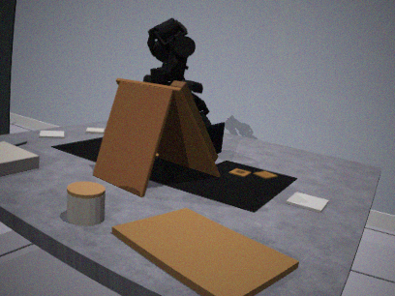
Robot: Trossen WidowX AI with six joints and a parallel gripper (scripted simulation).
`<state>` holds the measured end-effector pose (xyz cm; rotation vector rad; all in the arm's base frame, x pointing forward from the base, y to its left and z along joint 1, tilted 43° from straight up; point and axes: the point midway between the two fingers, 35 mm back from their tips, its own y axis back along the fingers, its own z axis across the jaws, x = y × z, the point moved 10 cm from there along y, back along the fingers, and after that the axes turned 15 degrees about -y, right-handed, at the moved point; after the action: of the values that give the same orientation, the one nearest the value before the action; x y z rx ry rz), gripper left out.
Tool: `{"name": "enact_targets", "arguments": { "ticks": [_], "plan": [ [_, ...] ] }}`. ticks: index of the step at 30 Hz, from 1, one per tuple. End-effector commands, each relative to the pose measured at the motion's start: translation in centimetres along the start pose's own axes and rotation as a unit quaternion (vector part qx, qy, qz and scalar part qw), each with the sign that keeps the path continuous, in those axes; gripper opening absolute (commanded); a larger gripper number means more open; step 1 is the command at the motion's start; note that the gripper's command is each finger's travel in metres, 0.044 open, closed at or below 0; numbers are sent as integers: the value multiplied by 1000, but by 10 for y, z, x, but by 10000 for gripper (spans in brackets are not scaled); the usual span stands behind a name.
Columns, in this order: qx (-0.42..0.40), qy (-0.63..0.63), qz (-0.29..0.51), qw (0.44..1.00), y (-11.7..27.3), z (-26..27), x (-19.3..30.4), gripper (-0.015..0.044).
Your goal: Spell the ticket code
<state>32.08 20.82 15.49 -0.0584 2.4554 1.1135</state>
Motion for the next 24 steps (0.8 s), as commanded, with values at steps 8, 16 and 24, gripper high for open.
{"name": "enact_targets", "arguments": {
  "ticks": [8,16,24],
  "plan": [
    [0,0,-2,1000,-4,1,-4,0],
    [0,0,-2,1000,-7,1,-7,0],
    [0,0,-2,1000,-6,3,-4,0]
  ]
}}
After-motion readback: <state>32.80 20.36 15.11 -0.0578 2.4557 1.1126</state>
